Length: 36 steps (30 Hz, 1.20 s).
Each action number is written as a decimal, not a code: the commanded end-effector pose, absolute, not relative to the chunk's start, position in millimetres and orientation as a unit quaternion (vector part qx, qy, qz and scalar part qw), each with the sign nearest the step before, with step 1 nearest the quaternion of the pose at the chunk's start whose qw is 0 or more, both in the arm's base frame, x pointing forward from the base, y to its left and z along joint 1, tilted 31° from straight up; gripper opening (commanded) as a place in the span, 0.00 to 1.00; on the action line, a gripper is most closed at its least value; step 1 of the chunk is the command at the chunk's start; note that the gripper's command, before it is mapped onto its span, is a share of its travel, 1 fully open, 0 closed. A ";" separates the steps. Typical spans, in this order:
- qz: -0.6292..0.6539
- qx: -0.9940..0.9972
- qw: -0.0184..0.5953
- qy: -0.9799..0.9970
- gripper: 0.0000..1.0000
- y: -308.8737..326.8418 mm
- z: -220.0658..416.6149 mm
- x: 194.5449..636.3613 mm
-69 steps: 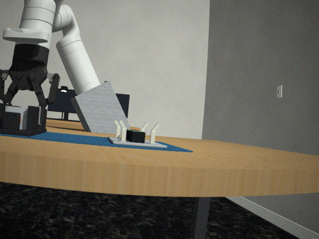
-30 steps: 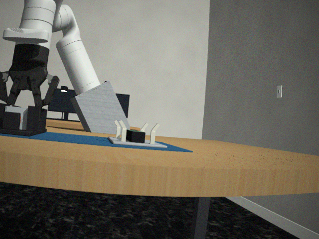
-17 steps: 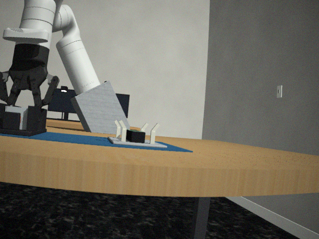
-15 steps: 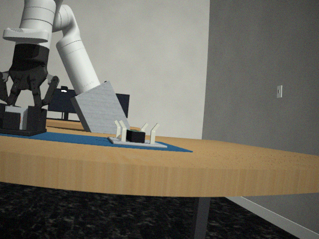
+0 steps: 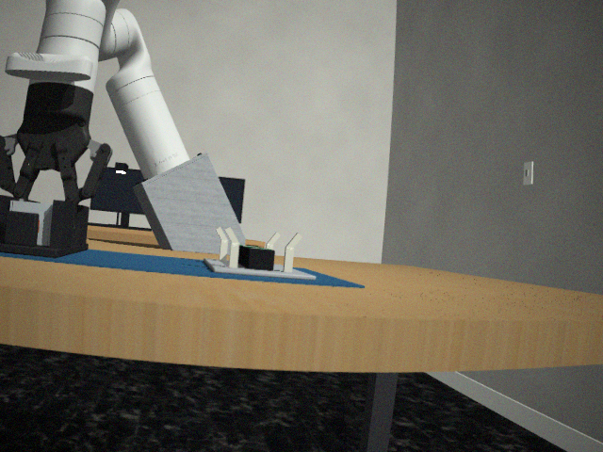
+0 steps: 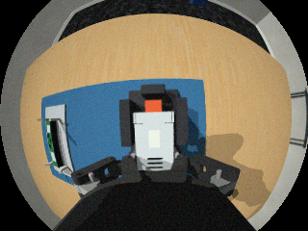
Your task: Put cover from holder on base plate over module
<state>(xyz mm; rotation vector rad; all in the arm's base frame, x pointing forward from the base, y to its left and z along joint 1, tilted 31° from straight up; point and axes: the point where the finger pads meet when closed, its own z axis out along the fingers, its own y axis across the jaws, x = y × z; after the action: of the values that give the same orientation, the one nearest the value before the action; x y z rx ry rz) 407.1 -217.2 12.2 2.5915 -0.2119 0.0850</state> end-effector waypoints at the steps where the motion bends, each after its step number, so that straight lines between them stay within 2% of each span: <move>1: 0.032 0.960 0.267 -0.078 0.00 -216.9 12.6 407.7; 36: 0.027 0.960 0.267 -0.079 0.00 -187.0 61.2 402.7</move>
<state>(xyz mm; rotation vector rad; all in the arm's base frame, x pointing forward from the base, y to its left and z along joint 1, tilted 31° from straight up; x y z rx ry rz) 400.0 -191.0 59.9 2.5877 -0.2240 0.0655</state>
